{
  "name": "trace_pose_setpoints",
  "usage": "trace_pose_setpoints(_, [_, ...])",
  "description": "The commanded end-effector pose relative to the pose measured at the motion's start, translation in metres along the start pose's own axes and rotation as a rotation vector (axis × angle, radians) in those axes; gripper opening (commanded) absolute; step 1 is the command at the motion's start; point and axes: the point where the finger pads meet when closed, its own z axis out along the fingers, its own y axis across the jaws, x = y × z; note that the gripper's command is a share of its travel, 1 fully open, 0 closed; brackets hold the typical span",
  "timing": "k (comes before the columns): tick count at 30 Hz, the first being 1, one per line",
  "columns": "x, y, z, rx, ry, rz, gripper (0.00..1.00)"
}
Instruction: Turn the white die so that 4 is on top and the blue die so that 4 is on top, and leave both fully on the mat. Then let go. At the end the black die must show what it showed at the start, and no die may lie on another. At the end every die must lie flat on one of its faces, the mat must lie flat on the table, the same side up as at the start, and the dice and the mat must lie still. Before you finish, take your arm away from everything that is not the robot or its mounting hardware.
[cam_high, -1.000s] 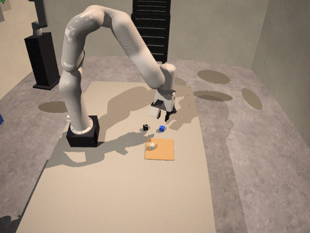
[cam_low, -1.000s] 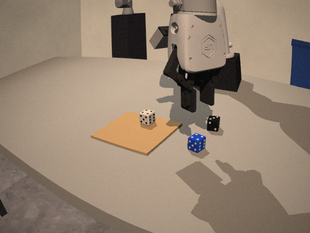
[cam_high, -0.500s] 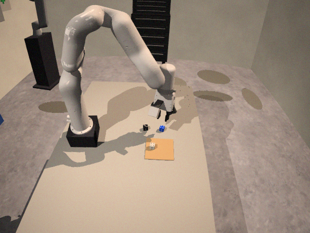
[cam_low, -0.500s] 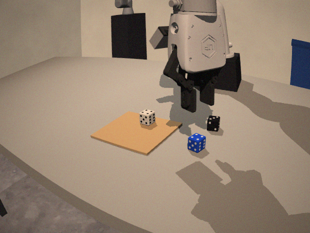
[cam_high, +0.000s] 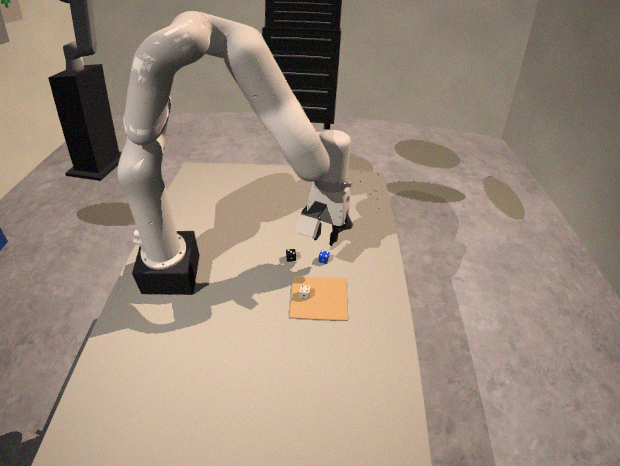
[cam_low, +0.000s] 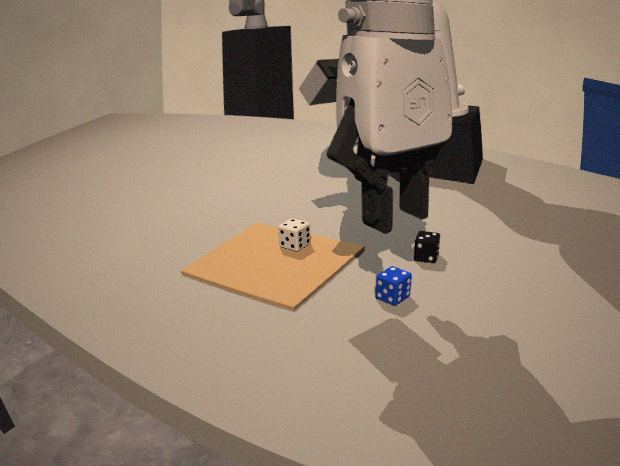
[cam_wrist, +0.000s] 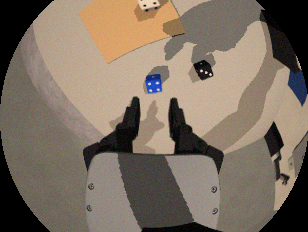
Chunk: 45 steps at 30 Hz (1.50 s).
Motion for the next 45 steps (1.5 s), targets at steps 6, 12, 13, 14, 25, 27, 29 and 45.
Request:
trace_pose_setpoints(6, [-0.001,-0.001,0.010,0.004,-0.003,0.000,0.42])
trace_pose_setpoints(12, [-0.001,-0.001,0.020,0.004,-0.003,0.000,0.42])
trace_pose_setpoints(13, [-0.001,-0.001,0.021,0.004,-0.003,0.000,0.42])
trace_pose_setpoints(14, [-0.001,-0.001,0.021,0.004,-0.003,0.000,0.42])
trace_pose_setpoints(25, [-0.002,-0.001,0.035,0.004,-0.003,0.000,0.42])
trace_pose_setpoints(27, [-0.002,-0.001,0.037,0.004,-0.003,0.000,0.42])
trace_pose_setpoints(29, [-0.002,-0.001,0.039,0.004,-0.003,0.000,0.42])
trace_pose_setpoints(45, [-0.002,-0.001,0.043,0.004,-0.003,0.000,0.42])
